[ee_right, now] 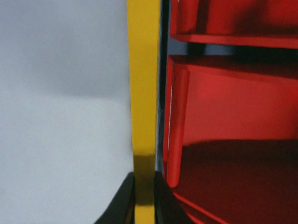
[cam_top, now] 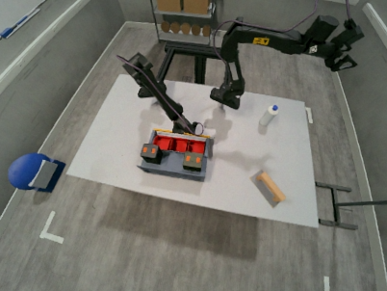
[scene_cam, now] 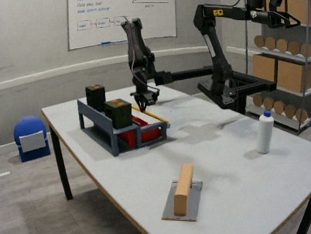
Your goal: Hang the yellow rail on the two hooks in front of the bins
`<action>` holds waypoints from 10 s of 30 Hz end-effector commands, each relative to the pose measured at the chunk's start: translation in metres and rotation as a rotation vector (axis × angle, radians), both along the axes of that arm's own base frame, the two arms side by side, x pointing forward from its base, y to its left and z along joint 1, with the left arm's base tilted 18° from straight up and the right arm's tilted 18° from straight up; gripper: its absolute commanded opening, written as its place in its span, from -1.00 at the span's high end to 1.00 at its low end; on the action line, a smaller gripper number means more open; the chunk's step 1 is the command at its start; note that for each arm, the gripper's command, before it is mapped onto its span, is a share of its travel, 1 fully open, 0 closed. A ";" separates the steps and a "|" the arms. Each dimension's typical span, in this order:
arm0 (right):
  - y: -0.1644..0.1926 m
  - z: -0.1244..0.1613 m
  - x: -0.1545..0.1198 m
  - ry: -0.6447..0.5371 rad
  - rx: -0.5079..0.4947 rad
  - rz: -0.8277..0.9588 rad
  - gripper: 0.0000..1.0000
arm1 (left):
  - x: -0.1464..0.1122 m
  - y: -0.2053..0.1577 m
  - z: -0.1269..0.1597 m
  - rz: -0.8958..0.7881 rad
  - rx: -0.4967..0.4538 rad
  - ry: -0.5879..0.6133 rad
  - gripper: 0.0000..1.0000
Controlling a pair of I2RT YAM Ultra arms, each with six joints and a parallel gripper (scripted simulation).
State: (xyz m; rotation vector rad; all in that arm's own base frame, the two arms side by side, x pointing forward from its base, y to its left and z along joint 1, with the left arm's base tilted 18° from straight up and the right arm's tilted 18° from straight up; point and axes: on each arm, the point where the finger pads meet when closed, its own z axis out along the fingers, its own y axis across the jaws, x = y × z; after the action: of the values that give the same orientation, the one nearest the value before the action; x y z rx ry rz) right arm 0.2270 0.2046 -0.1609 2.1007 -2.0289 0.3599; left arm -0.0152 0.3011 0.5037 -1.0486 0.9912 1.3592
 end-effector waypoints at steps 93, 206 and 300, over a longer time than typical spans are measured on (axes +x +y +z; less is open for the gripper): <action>0.000 -0.003 0.000 -0.008 0.010 0.017 1.00 | -0.003 -0.014 0.014 0.008 0.052 0.008 -1.00; -0.004 -0.013 0.000 -0.005 0.005 0.016 1.00 | -0.003 -0.014 0.014 0.008 0.052 0.008 -1.00; 0.015 -0.004 0.013 -0.035 0.043 0.002 1.00 | -0.003 -0.014 0.014 0.008 0.052 0.008 -1.00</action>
State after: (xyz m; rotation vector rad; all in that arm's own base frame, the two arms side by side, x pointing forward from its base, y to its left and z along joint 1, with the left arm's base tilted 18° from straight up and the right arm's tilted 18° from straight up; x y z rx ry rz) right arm 0.2262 0.1978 -0.1763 2.0973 -2.0228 0.3594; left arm -0.0152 0.3011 0.5037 -1.0486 0.9913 1.3591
